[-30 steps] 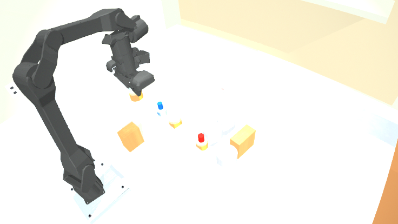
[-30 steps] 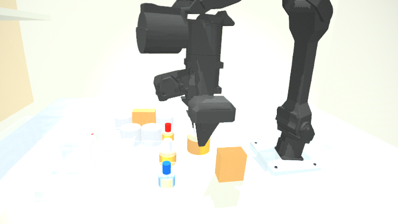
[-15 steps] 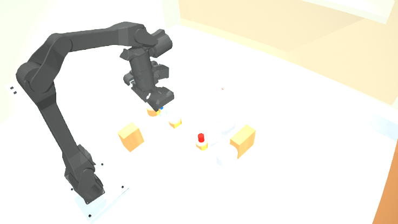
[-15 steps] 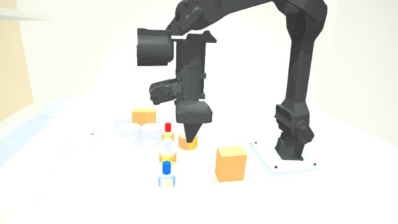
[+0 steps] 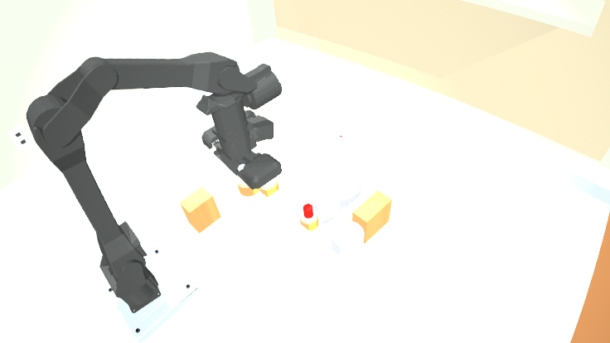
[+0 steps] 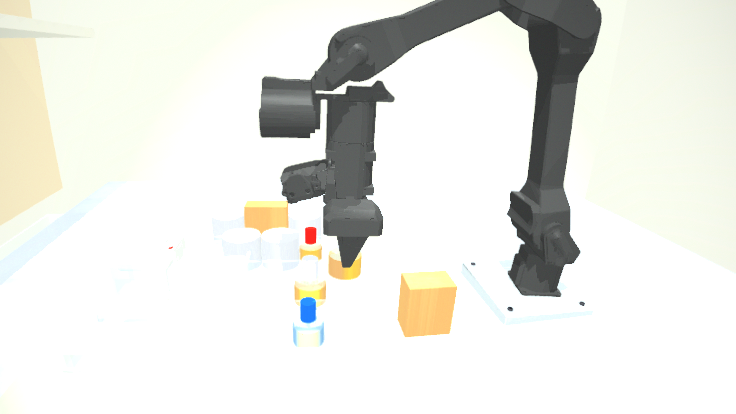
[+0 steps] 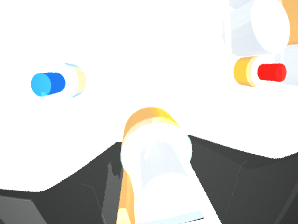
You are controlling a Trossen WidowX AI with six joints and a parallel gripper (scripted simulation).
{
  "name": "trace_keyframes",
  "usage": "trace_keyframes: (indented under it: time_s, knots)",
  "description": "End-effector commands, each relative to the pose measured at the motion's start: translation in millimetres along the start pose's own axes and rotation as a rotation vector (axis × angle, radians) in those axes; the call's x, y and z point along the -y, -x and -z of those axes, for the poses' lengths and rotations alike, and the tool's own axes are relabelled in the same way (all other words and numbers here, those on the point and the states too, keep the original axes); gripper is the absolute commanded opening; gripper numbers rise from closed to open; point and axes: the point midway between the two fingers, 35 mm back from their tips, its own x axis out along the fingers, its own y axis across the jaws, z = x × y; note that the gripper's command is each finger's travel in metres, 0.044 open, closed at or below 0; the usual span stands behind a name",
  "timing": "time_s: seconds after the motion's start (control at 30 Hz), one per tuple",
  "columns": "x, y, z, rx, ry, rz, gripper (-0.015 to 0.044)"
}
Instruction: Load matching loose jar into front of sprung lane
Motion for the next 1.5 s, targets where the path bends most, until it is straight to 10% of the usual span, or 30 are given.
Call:
trace_keyframes:
  time_s: [0.0,1.47]
  knots:
    - [1.0,-13.0,1.8,-0.008,0.006,0.003,0.0000]
    - [0.8,-15.3,-15.3,-0.006,0.006,0.003,0.0000]
